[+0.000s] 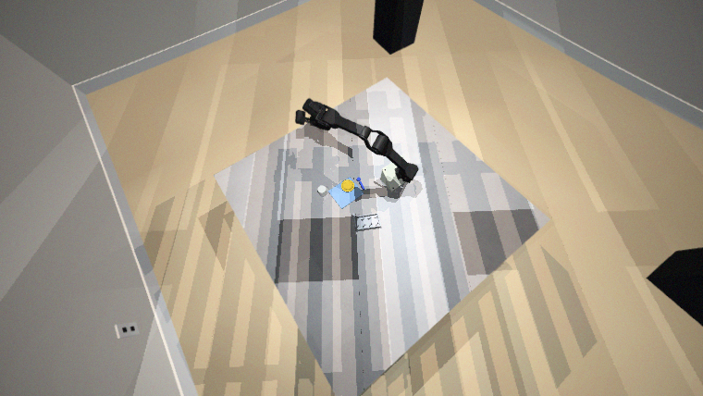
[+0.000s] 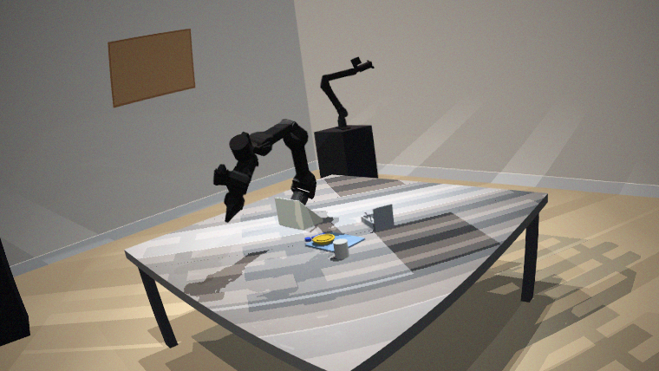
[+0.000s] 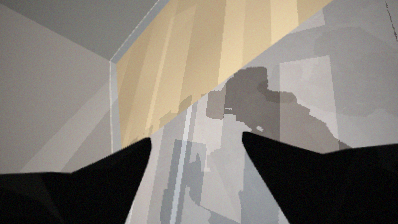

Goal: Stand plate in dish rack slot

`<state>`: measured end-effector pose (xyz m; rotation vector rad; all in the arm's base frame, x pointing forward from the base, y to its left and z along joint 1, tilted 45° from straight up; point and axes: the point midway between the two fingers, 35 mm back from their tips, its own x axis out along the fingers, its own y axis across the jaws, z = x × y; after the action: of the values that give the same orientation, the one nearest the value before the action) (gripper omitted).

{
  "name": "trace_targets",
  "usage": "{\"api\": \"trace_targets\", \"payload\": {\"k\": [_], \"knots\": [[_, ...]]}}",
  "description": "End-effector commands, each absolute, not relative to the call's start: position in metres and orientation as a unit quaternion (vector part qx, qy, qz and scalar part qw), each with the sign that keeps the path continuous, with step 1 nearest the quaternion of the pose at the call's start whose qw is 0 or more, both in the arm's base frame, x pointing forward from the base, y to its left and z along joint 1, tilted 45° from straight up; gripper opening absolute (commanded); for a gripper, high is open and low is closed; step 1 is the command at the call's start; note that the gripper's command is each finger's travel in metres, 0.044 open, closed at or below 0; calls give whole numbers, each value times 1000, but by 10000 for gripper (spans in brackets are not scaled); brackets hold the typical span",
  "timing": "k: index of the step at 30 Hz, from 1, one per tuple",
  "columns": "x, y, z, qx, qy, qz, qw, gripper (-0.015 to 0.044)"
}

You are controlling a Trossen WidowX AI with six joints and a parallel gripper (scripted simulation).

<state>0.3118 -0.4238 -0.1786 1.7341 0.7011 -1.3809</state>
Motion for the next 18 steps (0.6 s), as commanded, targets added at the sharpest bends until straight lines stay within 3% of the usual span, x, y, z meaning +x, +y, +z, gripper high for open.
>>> {"api": "trace_targets", "payload": {"k": [1,18], "knots": [[316,-404,-174,667,330,-517,424,400],[325,-321,-151,566,522,-353,531,400]]}}
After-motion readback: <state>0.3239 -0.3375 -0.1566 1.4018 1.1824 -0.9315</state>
